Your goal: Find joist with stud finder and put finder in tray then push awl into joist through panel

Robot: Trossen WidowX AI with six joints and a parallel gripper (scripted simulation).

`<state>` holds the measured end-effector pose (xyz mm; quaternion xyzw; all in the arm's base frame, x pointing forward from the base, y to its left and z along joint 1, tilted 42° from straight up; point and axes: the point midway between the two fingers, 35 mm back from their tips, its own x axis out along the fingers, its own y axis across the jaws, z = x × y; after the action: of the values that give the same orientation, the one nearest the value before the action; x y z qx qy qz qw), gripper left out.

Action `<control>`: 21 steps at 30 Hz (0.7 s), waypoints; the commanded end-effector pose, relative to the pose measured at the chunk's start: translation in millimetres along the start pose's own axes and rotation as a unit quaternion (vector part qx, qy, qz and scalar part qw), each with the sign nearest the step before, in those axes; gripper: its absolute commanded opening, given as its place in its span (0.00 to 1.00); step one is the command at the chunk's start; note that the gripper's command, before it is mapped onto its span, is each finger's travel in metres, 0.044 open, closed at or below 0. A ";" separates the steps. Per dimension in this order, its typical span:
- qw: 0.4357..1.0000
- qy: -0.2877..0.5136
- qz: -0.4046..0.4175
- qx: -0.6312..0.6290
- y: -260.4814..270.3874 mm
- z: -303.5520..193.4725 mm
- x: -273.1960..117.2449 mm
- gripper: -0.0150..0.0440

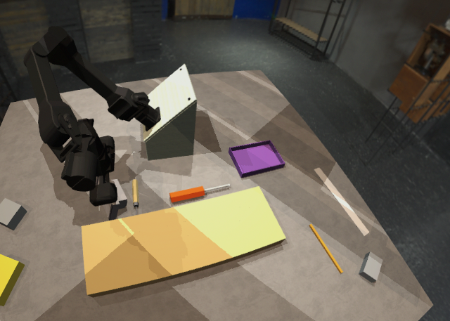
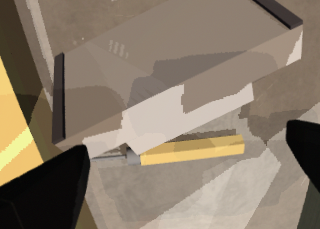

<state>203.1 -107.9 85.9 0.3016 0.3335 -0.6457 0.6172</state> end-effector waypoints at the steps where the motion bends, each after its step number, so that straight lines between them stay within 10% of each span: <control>1: 0.981 -0.099 0.034 -0.160 -10.5 -11.5 7.4 1.00; 21: 0.980 -0.102 0.035 -0.167 -8.6 -11.5 21.4 1.00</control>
<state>193.9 -108.3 67.1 0.1417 0.3575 -0.5862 0.7131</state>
